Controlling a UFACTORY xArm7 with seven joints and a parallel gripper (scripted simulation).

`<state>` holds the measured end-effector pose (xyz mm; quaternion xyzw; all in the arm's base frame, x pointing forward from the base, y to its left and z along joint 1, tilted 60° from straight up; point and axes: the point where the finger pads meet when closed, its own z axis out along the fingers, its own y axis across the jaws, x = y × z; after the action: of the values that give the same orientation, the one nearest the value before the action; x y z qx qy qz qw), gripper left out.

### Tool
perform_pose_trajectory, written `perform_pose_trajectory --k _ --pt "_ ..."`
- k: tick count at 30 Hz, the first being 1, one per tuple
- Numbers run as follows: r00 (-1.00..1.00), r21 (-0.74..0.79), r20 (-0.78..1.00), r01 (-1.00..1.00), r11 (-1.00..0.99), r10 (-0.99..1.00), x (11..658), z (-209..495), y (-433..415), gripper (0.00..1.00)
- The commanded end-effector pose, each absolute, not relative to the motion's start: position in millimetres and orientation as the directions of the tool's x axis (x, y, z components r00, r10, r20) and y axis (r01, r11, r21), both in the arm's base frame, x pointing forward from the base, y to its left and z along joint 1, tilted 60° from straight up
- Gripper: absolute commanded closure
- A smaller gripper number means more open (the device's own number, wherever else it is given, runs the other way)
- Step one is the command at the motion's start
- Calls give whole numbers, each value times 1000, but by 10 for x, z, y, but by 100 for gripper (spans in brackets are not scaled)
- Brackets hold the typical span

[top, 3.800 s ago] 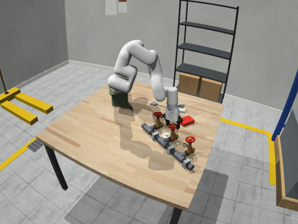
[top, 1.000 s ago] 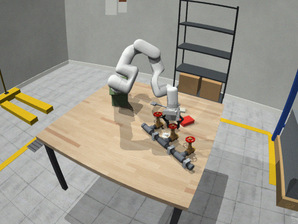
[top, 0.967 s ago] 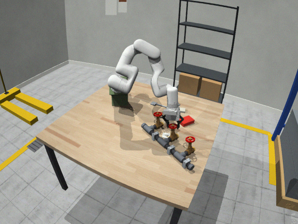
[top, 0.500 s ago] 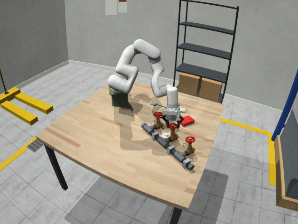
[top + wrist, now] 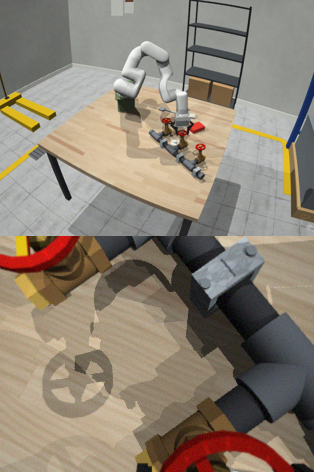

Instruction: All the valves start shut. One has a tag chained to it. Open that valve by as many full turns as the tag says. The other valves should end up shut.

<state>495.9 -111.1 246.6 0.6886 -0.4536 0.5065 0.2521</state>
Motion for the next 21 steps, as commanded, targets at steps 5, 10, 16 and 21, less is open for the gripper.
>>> perform_pose_trajectory --k 5,10,16,21 --pt "448 295 884 -756 -585 -134 4967 2473 -1095 100" --pt "614 498 789 -631 -595 11 4967 2473 -1095 100" --pt "752 682 639 -458 -571 160 4967 2473 -1094 100" --pt "835 809 471 -281 -516 284 4967 2472 -1094 100"
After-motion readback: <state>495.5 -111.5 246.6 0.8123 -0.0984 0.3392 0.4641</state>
